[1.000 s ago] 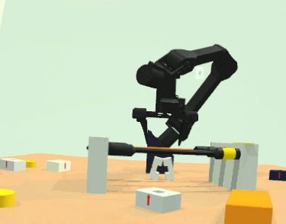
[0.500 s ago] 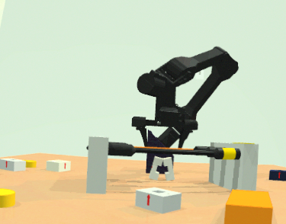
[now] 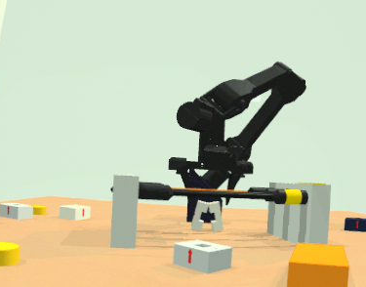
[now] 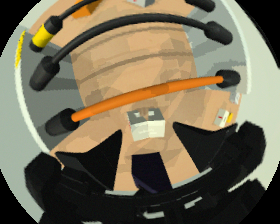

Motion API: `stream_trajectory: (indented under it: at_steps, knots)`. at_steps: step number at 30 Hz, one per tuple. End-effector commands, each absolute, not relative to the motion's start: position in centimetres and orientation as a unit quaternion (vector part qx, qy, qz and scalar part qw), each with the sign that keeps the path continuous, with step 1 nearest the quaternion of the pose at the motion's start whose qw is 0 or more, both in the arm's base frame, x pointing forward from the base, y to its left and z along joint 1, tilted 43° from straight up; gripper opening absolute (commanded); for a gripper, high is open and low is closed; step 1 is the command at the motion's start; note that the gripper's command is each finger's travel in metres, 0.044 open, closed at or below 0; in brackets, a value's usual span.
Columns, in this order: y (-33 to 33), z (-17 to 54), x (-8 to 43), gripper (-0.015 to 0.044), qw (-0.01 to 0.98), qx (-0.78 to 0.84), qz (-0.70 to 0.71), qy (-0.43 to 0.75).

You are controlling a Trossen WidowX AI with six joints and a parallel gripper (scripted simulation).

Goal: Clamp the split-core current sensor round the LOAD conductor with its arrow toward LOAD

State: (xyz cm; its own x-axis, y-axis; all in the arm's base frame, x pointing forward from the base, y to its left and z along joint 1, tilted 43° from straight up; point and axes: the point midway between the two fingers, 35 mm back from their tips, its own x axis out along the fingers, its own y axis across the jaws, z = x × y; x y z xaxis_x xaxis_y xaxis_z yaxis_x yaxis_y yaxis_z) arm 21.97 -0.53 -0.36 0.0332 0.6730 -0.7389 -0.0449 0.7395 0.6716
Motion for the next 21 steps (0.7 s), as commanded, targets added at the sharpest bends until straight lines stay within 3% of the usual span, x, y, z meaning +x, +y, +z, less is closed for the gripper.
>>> stream_trajectory:
  at_steps: [1, 5, 14, 19, 21]
  knots:
    - [-0.6, -0.3, 22.0, 0.0309, 0.676, 0.244, 0.266, 0.642]
    - [-0.6, -0.3, 22.0, 0.0204, 0.676, 0.244, 0.266, 0.642]
    - [-0.6, -0.3, 22.0, 0.0144, 0.676, 0.244, 0.266, 0.642]
    - [-1.5, 0.5, 22.2, 0.0012, 0.677, 0.244, 0.264, 0.643]
    - [-2.2, 1.2, 22.3, 0.0000, 0.677, 0.243, 0.263, 0.643]
